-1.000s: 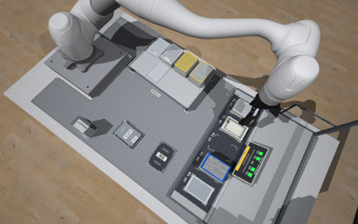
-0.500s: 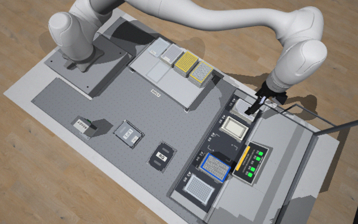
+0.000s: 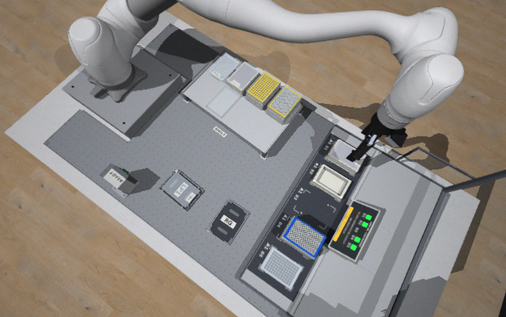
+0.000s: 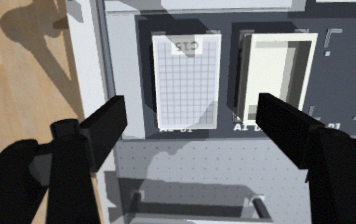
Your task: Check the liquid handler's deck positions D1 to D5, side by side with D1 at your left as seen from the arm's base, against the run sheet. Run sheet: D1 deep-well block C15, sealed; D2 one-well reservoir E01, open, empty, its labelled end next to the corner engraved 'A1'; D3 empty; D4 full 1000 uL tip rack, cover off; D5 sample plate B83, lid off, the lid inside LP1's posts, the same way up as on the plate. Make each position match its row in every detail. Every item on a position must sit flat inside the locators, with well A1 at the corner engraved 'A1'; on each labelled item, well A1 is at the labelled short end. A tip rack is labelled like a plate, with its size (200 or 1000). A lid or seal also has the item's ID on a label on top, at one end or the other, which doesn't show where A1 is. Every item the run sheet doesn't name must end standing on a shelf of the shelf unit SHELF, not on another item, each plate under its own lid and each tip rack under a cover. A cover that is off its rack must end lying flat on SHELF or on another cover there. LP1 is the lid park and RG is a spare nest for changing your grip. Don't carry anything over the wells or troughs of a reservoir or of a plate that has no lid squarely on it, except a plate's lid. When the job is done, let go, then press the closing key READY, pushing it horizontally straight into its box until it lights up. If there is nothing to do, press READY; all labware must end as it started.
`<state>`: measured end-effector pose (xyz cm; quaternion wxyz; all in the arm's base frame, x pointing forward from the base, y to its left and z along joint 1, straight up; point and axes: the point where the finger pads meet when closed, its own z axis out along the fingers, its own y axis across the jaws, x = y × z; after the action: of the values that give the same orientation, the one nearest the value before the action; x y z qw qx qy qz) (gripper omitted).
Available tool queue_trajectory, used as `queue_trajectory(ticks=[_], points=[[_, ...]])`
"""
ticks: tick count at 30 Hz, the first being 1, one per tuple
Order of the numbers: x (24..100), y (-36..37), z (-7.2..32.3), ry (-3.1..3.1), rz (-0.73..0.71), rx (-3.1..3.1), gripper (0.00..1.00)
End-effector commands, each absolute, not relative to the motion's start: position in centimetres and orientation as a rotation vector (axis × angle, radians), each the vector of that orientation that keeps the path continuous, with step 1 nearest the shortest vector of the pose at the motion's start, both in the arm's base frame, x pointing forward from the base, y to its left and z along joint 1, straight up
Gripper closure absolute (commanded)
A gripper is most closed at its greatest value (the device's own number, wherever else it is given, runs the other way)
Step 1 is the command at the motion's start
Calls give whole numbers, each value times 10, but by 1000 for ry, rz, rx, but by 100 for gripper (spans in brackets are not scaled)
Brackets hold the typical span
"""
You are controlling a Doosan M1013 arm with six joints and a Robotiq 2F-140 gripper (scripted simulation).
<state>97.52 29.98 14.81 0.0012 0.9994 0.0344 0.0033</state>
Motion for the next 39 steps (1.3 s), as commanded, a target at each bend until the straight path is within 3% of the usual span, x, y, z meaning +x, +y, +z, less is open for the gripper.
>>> queue_trajectory(ticks=[1,19,39], points=[[975,300,150,108,13,3138,21],[975,300,150,108,13,3138,21],[975,300,210,108,13,3138,21]])
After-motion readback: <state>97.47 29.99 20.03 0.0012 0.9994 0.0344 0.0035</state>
